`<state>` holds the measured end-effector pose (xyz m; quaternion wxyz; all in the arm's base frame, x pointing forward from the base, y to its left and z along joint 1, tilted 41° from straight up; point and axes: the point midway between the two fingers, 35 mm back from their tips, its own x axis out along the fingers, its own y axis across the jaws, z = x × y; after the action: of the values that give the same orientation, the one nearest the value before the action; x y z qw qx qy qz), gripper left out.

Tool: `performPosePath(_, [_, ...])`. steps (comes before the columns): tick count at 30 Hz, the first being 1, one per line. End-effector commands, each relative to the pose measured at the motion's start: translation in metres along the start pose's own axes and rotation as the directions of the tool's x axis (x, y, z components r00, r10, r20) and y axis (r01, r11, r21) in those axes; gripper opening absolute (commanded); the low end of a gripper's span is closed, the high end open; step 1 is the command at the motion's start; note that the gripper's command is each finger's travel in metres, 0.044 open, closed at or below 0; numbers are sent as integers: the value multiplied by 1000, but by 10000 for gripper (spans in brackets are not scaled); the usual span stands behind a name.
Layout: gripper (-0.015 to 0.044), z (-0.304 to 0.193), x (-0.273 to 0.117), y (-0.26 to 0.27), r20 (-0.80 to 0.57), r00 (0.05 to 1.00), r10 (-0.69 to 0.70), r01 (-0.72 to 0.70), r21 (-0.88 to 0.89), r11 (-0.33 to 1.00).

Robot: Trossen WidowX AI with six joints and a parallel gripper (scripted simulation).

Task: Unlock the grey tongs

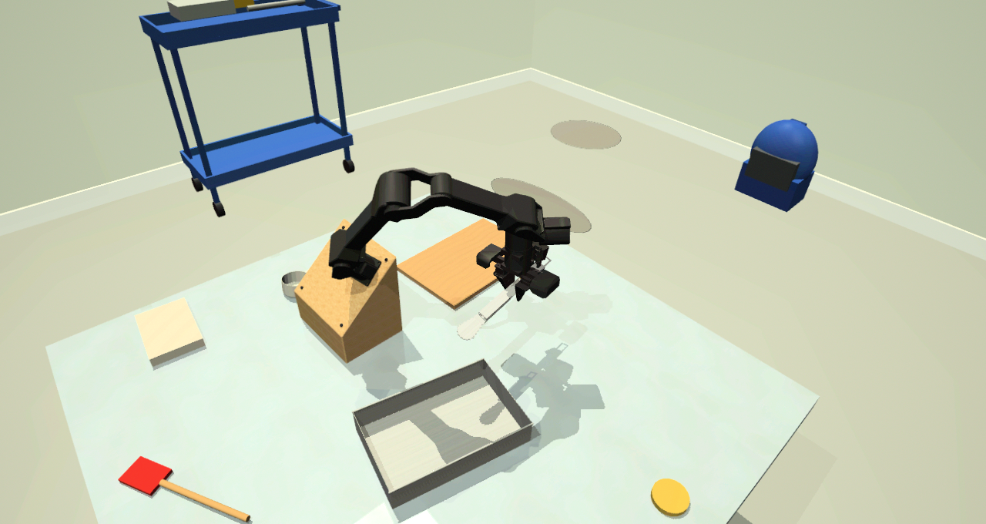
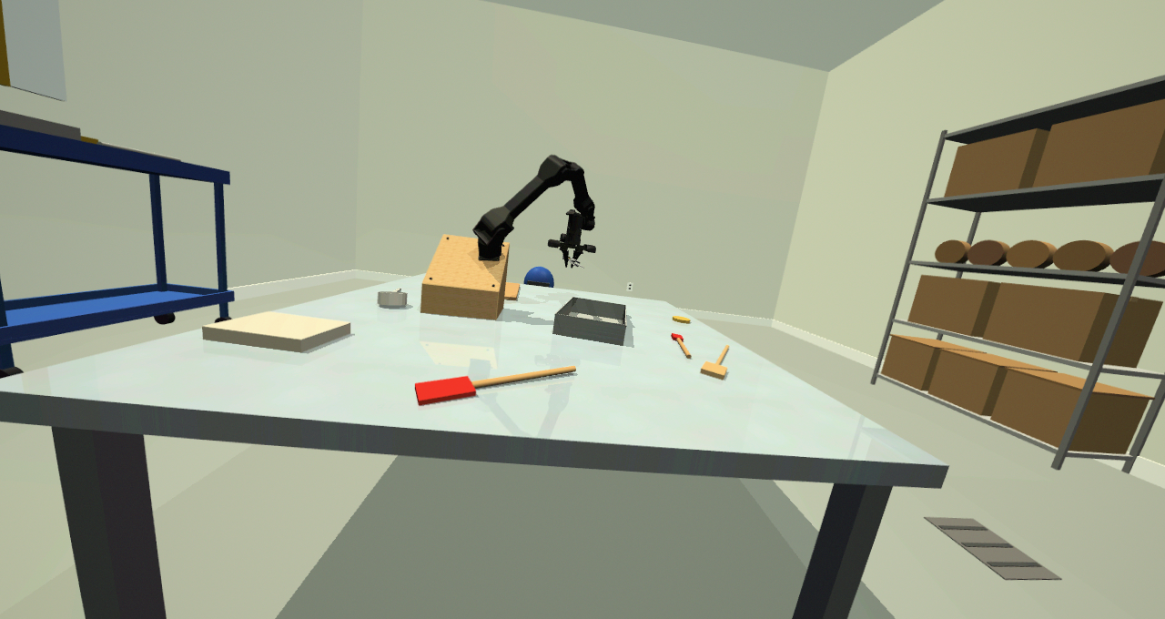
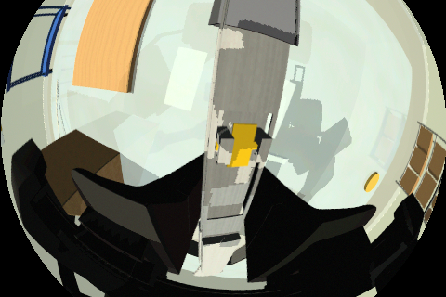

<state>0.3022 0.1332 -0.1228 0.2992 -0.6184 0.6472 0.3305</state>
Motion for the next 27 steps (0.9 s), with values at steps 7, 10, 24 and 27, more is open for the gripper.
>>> performPosePath(7, [-150, 22, -2, 10, -19, 1000, -5, -3, -410, 912])
performPosePath(10, [-150, 28, -2, 14, -27, 1000, -6, -9, -520, 854])
performPosePath(24, [-150, 44, -4, 25, -30, 1000, -9, -11, -619, 786])
performPosePath(27, [-150, 60, -8, 37, -18, 1000, -12, -1, -586, 810])
